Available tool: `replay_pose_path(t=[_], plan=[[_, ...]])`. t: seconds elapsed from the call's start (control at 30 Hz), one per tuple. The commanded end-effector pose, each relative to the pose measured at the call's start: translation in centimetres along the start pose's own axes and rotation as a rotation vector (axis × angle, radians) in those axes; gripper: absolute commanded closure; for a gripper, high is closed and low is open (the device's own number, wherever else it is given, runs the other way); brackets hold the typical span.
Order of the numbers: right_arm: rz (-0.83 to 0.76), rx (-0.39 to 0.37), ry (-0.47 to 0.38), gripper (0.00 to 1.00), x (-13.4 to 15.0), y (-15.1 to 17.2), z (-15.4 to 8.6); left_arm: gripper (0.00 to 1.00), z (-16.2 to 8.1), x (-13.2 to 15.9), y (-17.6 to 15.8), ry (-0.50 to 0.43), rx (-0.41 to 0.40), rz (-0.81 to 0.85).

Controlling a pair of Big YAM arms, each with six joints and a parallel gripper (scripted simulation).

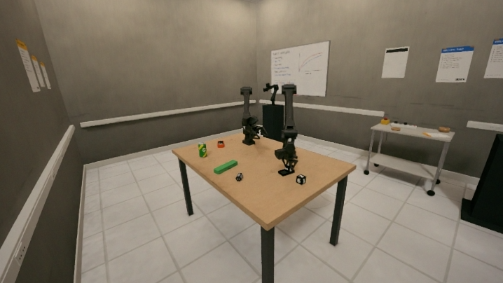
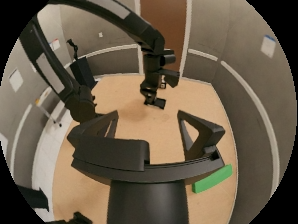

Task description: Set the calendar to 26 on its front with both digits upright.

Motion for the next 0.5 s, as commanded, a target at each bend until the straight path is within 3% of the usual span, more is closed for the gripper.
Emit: replay_pose_path(t=[0.0,0.47], plan=[[-0.025,0.003,-0.016,0.00,-1.3,-0.8,0.4,0.31,-1.8,-1.1,0.5,-0.026,-0.036,0.001],[-0.025,0.003,-0.016,0.00,-1.3,-0.8,0.4,0.31,-4.3,-1.1,0.4,-0.043,-0.058,-0.003]])
Point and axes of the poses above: on each arm, the point where the finger pads meet when closed, its own z axis out along the fingers, its own y axis across the jaws, x = y × z, the point moved 10 cm from there along -z, back along the fingers, and after that the axes turned 1 degree about -z, right-handed, at the moved point
